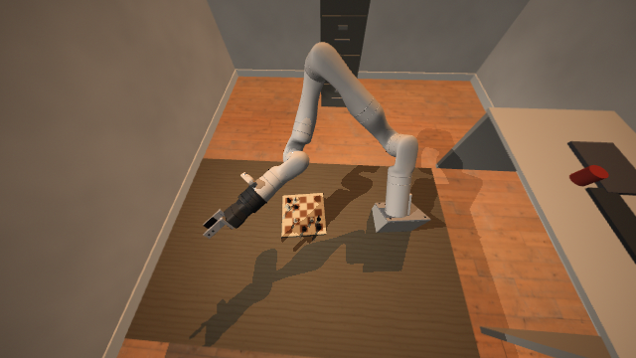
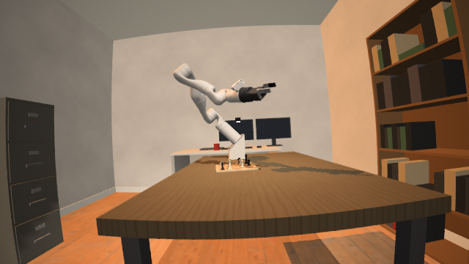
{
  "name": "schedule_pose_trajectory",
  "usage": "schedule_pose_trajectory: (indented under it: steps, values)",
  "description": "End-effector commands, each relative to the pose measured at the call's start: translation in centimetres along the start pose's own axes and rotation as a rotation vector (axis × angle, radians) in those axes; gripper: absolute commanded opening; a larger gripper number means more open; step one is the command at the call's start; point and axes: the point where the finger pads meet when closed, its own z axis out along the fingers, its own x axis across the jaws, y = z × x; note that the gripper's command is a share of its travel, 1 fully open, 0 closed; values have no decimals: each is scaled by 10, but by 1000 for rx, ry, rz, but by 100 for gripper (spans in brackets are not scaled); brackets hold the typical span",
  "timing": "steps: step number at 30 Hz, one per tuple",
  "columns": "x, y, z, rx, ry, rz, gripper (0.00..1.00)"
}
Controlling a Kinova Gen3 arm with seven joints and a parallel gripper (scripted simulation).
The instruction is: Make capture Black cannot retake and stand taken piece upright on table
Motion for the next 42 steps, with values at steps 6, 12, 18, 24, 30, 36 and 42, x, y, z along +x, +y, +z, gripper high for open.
schedule_pose_trajectory:
  steps: [6, 12, 18, 24, 30, 36, 42]
  values:
    - [4, -15, 17, 50, 25, 33, 100]
    - [15, -34, 37, 115, 67, 79, 100]
    - [25, -48, 51, 170, 107, 118, 100]
    - [45, -66, 73, 264, 186, 188, 100]
    - [70, -78, 91, 365, 292, 267, 100]
    - [89, -78, 100, 433, 380, 324, 100]
    - [118, -64, 104, 524, 536, 411, 100]
